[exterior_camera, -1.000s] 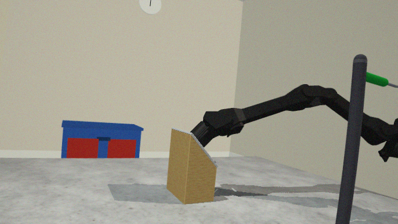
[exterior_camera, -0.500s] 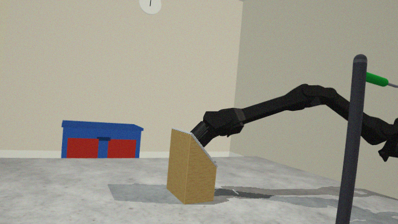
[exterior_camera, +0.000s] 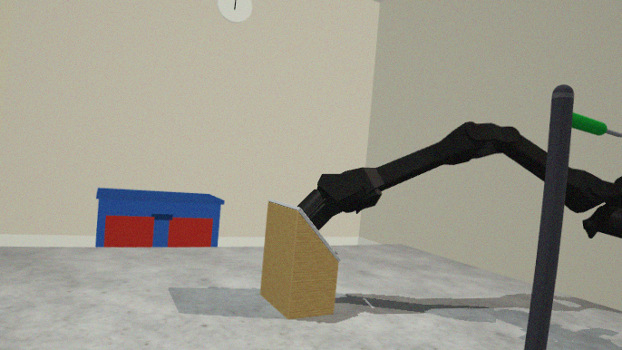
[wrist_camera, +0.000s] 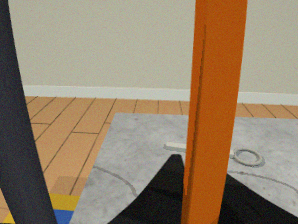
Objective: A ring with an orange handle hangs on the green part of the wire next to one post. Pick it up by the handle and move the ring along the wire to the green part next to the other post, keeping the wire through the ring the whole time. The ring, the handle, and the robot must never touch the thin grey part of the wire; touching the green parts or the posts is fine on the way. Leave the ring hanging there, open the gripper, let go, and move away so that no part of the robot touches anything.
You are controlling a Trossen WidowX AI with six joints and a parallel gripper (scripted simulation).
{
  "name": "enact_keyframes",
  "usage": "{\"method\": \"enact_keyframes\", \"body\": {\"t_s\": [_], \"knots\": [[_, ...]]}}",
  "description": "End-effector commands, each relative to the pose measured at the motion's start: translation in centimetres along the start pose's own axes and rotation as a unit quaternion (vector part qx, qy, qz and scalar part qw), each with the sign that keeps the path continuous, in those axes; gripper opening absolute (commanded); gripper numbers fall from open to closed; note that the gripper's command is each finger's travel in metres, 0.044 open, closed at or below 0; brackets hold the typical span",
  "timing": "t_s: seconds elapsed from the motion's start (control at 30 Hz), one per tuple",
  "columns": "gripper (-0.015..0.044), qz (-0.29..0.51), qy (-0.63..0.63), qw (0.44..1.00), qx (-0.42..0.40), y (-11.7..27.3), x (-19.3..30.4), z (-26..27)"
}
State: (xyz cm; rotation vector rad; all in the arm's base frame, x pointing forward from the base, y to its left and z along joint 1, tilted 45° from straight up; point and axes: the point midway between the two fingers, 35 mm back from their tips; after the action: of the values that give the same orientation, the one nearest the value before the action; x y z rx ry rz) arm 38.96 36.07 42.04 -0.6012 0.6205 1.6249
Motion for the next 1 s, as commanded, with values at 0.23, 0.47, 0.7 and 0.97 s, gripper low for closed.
{"method": "enact_keyframes", "body": {"t_s": [0.23,0.47,0.7,0.97], "knots": [[-0.015,0.106,-0.001,0.994,0.0,2.7,-0.4,-1.2],[-0.015,0.166,0.004,0.986,0.003,4.1,-0.7,-2.0],[-0.015,0.195,0.019,0.981,0.008,4.8,-1.0,-3.1],[-0.015,0.194,0.053,0.979,0.02,4.8,-1.0,-4.7]]}}
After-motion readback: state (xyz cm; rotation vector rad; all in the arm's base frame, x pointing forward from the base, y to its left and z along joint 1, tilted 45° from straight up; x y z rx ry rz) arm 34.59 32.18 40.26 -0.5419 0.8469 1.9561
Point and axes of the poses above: the point midway between the two fingers, 35 mm back from their tips, its own y axis back along the fingers, its own z axis across the jaws, x = y × z
